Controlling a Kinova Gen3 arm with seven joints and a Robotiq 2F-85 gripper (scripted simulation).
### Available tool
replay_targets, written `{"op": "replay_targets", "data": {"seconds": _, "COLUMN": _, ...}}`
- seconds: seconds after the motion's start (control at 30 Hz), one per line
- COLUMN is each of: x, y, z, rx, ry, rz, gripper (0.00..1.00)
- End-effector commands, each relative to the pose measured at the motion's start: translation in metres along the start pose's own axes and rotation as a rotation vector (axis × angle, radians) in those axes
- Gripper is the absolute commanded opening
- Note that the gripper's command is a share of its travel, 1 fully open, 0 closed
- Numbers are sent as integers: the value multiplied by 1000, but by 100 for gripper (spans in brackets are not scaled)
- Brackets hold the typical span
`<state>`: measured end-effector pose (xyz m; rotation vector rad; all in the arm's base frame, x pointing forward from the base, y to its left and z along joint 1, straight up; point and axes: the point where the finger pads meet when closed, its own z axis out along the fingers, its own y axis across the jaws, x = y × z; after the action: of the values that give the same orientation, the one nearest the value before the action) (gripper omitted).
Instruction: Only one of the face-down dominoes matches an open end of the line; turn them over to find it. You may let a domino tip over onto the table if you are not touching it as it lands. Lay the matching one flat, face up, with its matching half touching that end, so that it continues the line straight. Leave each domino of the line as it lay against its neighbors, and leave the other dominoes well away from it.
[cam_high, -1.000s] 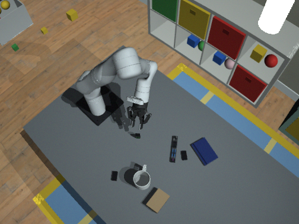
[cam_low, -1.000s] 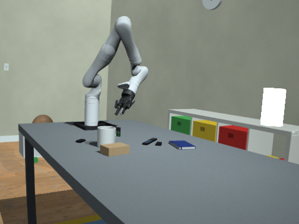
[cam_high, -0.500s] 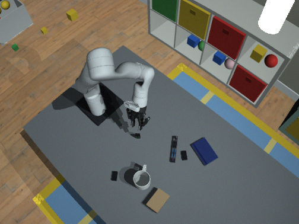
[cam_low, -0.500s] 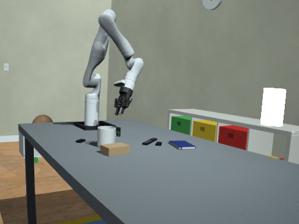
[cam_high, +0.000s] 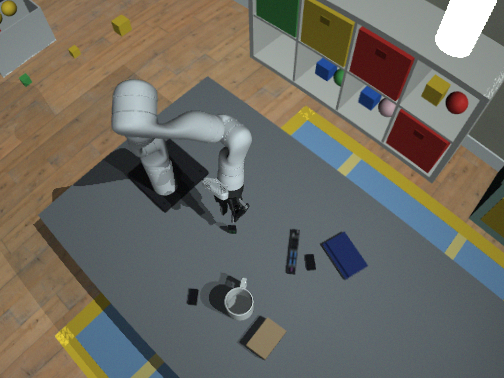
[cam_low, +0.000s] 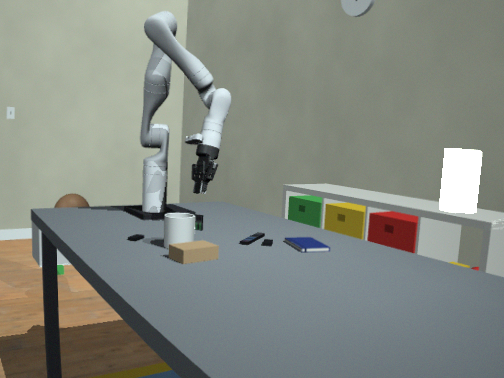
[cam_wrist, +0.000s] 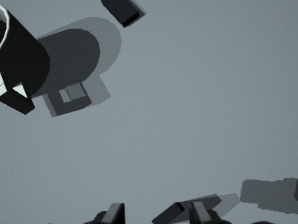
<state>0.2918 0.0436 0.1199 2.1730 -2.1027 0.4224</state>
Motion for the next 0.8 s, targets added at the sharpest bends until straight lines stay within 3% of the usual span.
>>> {"op": "replay_targets", "data": {"seconds": 0.0, "x": 6, "y": -3, "z": -1, "rx": -14, "ry": -43, "rz": 42, "gripper": 47}}
{"op": "replay_targets", "data": {"seconds": 0.37, "x": 8, "y": -5, "z": -1, "rx": -50, "ry": -150, "rz": 99, "gripper": 47}}
{"op": "replay_targets", "data": {"seconds": 0.77, "x": 10, "y": -4, "z": 0, "rx": -84, "ry": -232, "rz": 143, "gripper": 47}}
